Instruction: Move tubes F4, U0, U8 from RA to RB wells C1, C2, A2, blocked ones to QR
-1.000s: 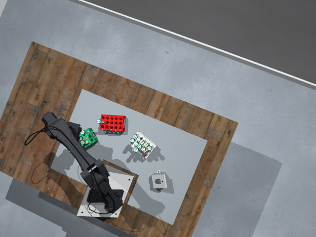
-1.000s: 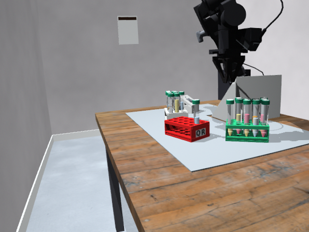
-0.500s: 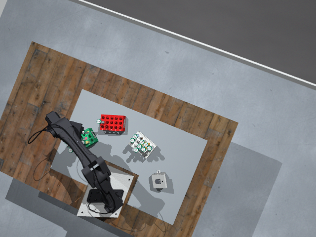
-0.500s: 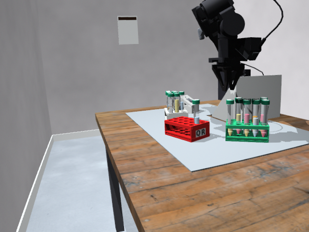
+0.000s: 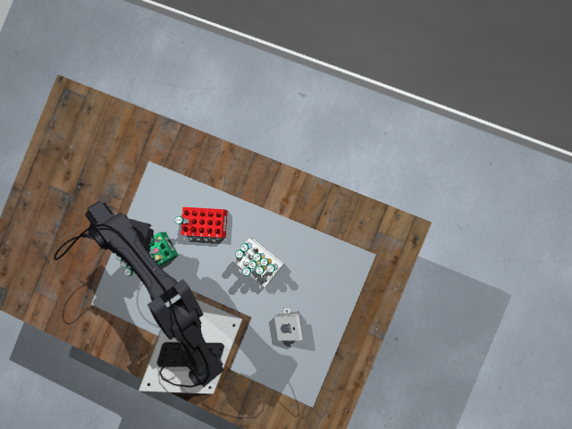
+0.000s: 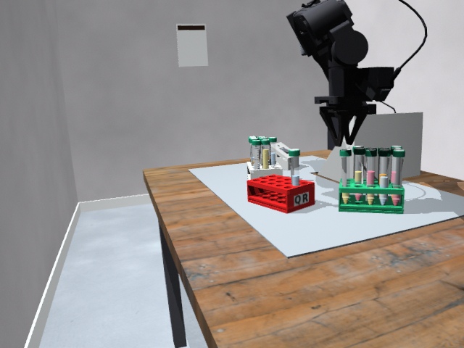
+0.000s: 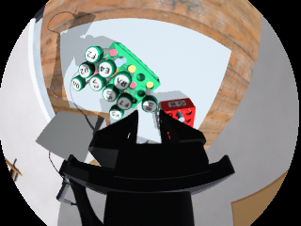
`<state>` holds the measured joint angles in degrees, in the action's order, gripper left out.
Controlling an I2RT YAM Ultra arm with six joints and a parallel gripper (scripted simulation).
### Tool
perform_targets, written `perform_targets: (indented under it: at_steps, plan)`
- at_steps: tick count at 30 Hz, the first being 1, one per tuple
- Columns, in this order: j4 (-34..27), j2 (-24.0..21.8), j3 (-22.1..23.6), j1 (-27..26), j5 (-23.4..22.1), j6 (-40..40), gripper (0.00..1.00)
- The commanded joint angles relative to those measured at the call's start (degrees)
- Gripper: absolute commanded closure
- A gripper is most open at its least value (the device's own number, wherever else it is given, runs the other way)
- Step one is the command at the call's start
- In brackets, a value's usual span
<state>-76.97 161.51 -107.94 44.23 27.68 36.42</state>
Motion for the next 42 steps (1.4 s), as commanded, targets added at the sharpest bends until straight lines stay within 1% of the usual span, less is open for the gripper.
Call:
perform_targets:
  at_steps: [1,3,10,11,16,20,27,28,35,37,42]
  plan:
    - [2.3,-1.8,0.2,0.3,0.3,0.8,0.7]
    - [2.4,-1.8,1.1,0.0,0.5,0.8,0.7]
    - [3.0,-2.0,1.8,0.1,0.4,0.9,0.7]
    - [3.1,-2.3,0.1,0.4,0.4,1.0,0.7]
    - [3.3,-2.2,2.3,-0.1,0.6,1.1,0.7]
    - [3.8,-2.4,2.9,-0.4,0.7,1.2,0.7]
    - [4.2,-2.5,2.7,-0.2,0.7,1.3,0.7]
    - [4.3,-2.5,3.4,-0.3,0.7,1.3,0.7]
    - [5.0,-2.6,4.2,-0.5,0.8,1.5,0.7]
    - [5.2,-2.6,3.4,-0.4,0.9,1.5,0.7]
    - [5.6,-2.5,4.6,-0.9,1.0,1.7,0.7]
